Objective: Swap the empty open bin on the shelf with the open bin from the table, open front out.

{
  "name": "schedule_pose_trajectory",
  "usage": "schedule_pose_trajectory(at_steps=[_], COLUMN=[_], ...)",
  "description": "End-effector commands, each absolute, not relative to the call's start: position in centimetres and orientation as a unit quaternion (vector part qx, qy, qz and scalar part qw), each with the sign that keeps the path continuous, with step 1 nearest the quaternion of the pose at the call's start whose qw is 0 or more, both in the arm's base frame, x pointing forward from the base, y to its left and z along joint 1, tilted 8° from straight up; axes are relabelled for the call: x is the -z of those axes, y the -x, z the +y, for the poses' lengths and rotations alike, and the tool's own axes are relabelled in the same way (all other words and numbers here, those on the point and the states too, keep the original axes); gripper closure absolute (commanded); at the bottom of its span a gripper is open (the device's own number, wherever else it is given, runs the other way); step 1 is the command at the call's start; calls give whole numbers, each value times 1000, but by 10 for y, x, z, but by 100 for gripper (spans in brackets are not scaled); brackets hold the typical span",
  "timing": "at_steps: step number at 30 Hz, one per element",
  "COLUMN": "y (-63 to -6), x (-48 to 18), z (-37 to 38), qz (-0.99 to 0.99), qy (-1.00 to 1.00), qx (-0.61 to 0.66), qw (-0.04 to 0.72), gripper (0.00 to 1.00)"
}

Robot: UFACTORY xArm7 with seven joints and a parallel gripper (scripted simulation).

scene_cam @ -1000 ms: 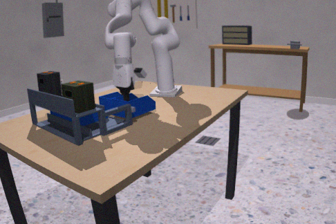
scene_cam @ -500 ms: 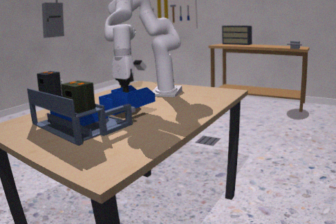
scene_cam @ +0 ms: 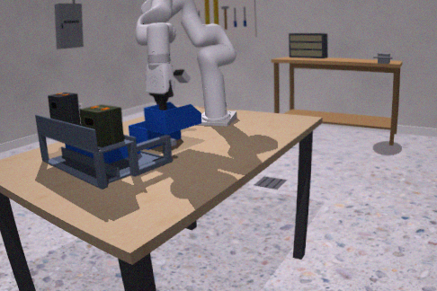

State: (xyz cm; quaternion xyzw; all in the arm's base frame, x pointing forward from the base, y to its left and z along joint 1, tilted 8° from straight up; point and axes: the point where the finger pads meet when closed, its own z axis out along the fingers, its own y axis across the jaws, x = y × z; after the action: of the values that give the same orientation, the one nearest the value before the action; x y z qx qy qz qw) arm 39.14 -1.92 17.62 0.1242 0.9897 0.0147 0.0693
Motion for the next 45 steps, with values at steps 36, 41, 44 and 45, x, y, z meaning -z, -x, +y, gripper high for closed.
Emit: schedule_pose_trajectory(at_steps=[36, 41, 44, 45], y=[-371, -356, -347, -344], x=[-178, -176, -174, -173], z=[-74, -114, -140, -149], qz=[990, 990, 990, 990], qy=[-124, -124, -124, -124], qx=[-15, -15, -15, -15], qw=[71, 71, 71, 71], gripper=[100, 100, 100, 100])
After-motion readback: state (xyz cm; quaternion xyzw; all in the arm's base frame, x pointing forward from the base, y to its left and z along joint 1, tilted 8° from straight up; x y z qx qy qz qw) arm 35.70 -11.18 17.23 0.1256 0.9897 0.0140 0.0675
